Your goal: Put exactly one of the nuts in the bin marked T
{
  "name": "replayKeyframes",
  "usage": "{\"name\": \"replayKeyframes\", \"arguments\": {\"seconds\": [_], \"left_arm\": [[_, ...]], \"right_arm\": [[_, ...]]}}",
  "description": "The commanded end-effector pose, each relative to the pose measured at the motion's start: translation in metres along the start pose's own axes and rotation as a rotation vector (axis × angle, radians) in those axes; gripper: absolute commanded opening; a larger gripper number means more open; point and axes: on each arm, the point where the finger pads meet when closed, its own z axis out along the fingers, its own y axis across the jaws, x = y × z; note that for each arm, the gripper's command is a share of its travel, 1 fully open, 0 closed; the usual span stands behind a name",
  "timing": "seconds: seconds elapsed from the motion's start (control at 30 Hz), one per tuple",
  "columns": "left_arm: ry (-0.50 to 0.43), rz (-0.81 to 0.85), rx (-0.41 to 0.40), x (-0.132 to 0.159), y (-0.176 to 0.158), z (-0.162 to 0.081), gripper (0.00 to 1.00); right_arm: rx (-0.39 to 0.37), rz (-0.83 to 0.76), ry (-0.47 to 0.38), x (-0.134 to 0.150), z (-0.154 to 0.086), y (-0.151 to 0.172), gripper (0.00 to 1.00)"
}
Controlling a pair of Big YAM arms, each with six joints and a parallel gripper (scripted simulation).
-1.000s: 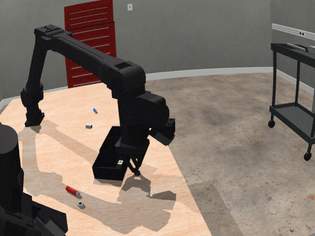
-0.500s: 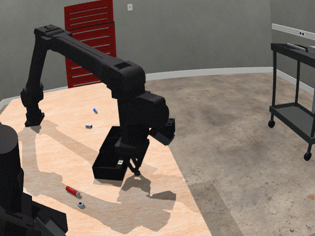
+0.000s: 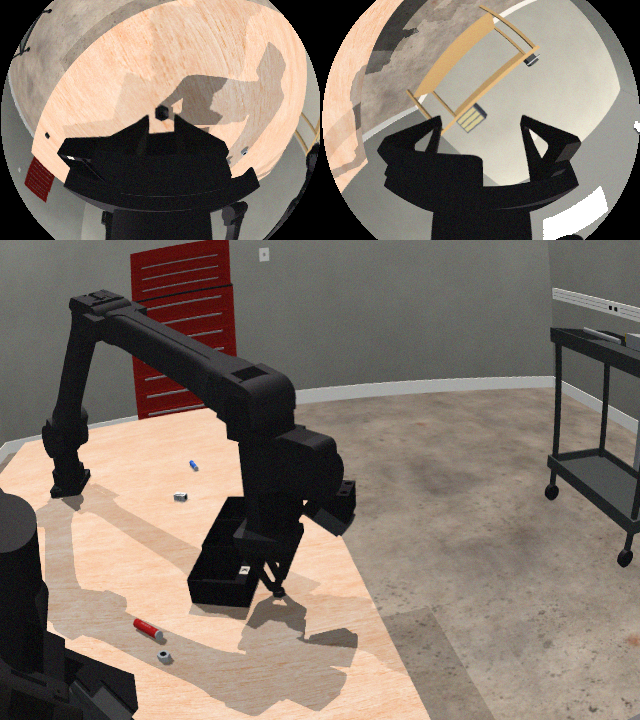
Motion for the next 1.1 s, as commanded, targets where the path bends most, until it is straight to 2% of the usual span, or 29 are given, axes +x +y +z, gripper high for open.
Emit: {"name": "replayKeyframes", "arguments": {"seconds": [0.0, 0.2, 0.37, 0.63, 0.67, 0.83, 1.07], "left_arm": [[-0.047, -0.004, 0.022, -0.006, 0.001, -0.025, 0.30], [-0.047, -0.004, 0.021, -0.007, 0.001, -0.020, 0.30], [-0.012, -0.004, 0.005, -0.003, 0.003, 0.012, 0.30], [-0.014, -0.004, 0.006, -0.004, 0.005, 0.013, 0.30], [-0.024, -0.003, 0.011, -0.004, 0.004, 0.006, 0.30], [-0.009, -0.002, 0.003, -0.003, 0.004, 0.018, 0.30], [-0.013, -0.002, 0.005, -0.004, 0.003, 0.015, 0.30]], "right_arm": [[-0.003, 0.011, 0.014, 0.007, 0.003, -0.001, 1.00], [-0.003, 0.011, 0.014, 0.007, 0.003, -0.001, 1.00], [-0.003, 0.011, 0.014, 0.007, 0.003, -0.001, 1.00], [-0.003, 0.011, 0.014, 0.007, 0.003, -0.001, 1.00], [-0.003, 0.011, 0.014, 0.007, 0.003, -0.001, 1.00], [-0.003, 0.011, 0.014, 0.007, 0.003, -0.001, 1.00], [-0.003, 0.011, 0.014, 0.007, 0.003, -0.001, 1.00]]}}
